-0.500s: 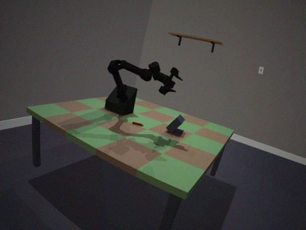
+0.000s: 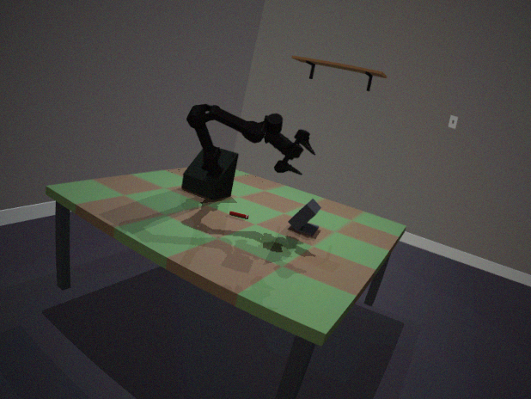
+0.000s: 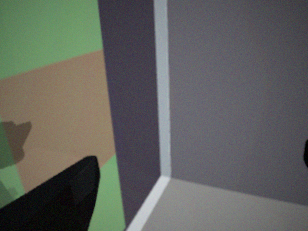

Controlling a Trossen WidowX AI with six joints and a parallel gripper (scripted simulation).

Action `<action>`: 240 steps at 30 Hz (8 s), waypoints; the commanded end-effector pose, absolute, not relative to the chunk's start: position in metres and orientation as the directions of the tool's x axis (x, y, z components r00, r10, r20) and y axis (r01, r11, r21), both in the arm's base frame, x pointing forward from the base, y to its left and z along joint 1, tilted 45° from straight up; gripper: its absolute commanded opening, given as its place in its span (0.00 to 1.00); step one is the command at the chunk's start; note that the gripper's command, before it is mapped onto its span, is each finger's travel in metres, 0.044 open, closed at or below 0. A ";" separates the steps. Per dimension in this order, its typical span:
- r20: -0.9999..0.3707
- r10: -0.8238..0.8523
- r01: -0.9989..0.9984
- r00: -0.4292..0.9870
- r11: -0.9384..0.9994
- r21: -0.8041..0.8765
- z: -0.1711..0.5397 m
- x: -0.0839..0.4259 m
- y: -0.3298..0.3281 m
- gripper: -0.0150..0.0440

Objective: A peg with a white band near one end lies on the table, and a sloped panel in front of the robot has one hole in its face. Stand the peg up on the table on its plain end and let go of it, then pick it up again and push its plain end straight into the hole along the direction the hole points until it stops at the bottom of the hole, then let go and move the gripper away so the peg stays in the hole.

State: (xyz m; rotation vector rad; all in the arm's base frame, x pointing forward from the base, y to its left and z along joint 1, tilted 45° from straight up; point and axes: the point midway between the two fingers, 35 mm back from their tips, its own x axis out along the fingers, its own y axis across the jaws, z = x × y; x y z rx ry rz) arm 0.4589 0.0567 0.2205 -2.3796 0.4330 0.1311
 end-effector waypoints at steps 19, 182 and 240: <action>-0.580 -0.469 -0.683 0.666 -0.071 -0.727 0.124 0.408 0.001 1.00; -0.743 -0.562 -0.347 0.363 0.659 -0.668 0.044 0.254 -0.115 0.34; -0.631 -0.253 -0.351 0.733 0.655 -0.669 0.064 0.220 -0.112 0.34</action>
